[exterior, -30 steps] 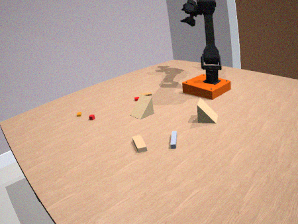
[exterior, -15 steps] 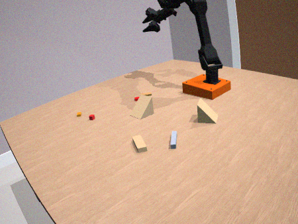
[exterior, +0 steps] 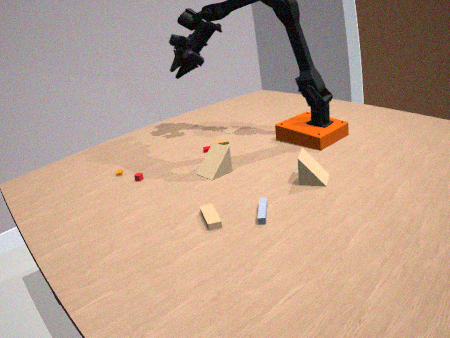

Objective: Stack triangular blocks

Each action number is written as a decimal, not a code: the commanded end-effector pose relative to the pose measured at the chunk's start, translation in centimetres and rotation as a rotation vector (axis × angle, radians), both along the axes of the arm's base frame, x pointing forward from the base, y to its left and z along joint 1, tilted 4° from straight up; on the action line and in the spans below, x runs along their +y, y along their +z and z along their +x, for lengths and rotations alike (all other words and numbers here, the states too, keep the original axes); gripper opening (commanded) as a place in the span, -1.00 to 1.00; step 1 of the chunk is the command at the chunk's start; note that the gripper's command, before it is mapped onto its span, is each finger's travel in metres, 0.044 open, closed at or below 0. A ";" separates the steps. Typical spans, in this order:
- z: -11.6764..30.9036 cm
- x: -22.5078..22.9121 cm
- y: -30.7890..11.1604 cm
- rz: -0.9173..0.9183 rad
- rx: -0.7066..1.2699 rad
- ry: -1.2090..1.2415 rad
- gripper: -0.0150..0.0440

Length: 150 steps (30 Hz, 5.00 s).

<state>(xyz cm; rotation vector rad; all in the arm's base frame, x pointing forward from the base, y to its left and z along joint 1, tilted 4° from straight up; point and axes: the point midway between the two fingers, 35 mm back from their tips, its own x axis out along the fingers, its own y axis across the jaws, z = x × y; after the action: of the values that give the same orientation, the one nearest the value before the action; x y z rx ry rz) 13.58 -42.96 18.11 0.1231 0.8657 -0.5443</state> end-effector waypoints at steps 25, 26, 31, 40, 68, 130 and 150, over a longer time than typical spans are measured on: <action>19.5 30.7 -7.5 0.381 0.584 0.348 1.00; 19.5 30.7 -7.5 0.381 0.584 0.348 1.00; 19.6 30.7 -8.1 0.381 0.583 0.348 1.00; 19.9 30.8 -9.5 0.381 0.583 0.348 1.00; 20.5 31.3 -14.0 0.381 0.583 0.348 1.00; 20.3 31.7 -14.5 0.424 0.557 0.225 -0.49; 20.3 31.6 -14.6 0.590 0.447 -0.303 -0.49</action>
<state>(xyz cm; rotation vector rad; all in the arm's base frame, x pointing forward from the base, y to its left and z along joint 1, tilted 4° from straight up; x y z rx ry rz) 33.91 -11.28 3.56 0.6437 1.4584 -0.5362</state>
